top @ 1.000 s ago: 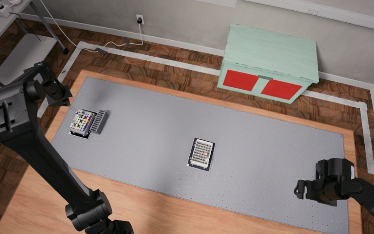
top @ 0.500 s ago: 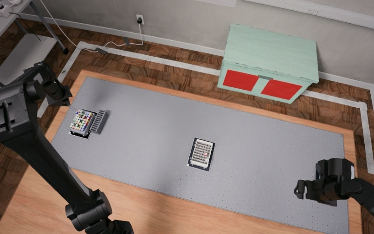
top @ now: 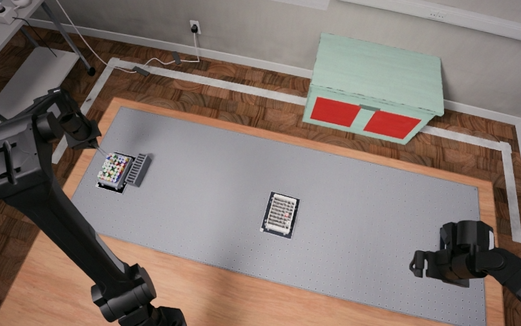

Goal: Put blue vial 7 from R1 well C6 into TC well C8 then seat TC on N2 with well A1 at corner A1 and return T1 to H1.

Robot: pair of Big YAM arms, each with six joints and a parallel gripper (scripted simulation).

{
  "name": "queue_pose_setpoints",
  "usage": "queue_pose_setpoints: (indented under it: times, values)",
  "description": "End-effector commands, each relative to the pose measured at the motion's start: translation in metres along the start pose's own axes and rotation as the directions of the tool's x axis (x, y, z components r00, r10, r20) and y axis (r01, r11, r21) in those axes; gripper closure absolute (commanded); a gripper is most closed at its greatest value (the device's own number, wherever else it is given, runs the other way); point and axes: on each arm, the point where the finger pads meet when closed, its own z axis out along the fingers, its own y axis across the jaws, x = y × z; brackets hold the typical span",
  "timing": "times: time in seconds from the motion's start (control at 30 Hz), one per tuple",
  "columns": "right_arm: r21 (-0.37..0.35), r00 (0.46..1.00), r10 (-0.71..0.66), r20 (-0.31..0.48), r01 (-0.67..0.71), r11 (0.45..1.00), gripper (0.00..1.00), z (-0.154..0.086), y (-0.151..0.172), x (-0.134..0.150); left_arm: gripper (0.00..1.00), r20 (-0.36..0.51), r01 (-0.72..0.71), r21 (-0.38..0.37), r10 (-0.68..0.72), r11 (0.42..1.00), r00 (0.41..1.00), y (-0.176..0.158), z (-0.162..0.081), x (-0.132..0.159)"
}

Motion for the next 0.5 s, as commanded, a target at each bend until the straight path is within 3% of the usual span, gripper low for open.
queue_pose_setpoints:
  times: [0.0, 0.23, 0.27, 0.33, 0.47]
  values:
    - [0.000, 1.000, 0.014, 0.022, -0.014, 1.000, 0.00, -0.005, -0.003, -0.010, 0.91, 0.038, -0.007, 0.011, 0.006, 1.000, 0.999, -0.014, -0.014, -0.004]
    - [0.000, 1.000, 0.014, 0.022, -0.014, 1.000, 0.00, -0.005, -0.003, -0.010, 0.91, 0.038, -0.006, 0.014, 0.006, 1.000, 0.999, -0.021, -0.014, 0.002]
    - [0.000, 1.000, 0.014, 0.022, -0.014, 1.000, 0.00, -0.005, -0.003, -0.010, 0.91, 0.011, -0.004, 0.014, 0.004, 1.000, 1.000, -0.021, 0.000, 0.008]
    - [0.000, 1.000, 0.014, 0.022, -0.014, 1.000, 0.00, -0.005, -0.003, -0.010, 0.91, 0.038, -0.006, 0.015, 0.005, 1.000, 0.999, -0.024, -0.014, 0.006]
    - [0.000, 1.000, 0.014, 0.022, -0.014, 1.000, 0.00, -0.005, -0.003, -0.010, 0.91, 0.037, -0.006, 0.017, 0.005, 1.000, 0.999, -0.029, -0.014, 0.010]
